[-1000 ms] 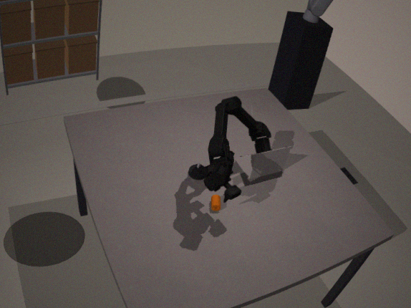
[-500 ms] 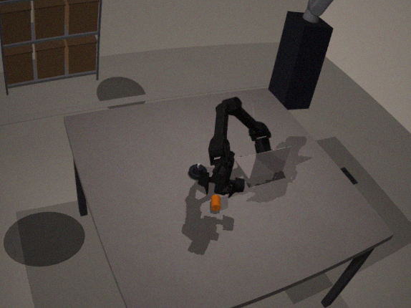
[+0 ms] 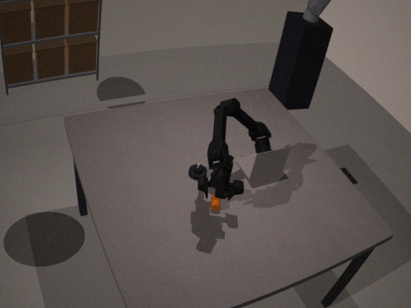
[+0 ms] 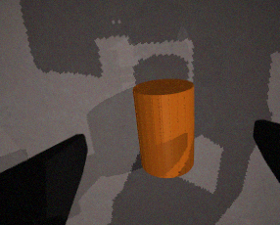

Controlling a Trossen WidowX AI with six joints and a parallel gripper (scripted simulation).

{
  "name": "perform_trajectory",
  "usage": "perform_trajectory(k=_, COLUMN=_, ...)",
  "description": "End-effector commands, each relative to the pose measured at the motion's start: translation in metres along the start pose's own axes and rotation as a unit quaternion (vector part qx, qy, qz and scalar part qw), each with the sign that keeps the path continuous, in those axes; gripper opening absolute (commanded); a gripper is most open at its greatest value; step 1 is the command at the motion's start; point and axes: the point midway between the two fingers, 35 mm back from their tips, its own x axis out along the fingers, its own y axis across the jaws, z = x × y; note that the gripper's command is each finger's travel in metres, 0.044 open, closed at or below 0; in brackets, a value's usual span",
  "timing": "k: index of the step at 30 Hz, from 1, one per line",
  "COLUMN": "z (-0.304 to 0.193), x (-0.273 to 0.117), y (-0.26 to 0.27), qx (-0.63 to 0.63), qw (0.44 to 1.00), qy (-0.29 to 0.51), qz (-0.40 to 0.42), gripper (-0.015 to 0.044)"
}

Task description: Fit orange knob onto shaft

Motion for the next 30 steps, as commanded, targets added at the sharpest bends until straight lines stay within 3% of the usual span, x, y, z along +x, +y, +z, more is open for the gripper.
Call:
perform_trajectory(k=1, z=0.001, x=0.006, y=0.001, qx=-0.006, qw=1.000, qy=0.001, qz=-0.003, gripper=0.0440)
perform_trajectory(k=30, z=0.000, x=0.050, y=0.000, qx=-0.005, qw=1.000, qy=0.002, qz=-0.004, gripper=0.0440)
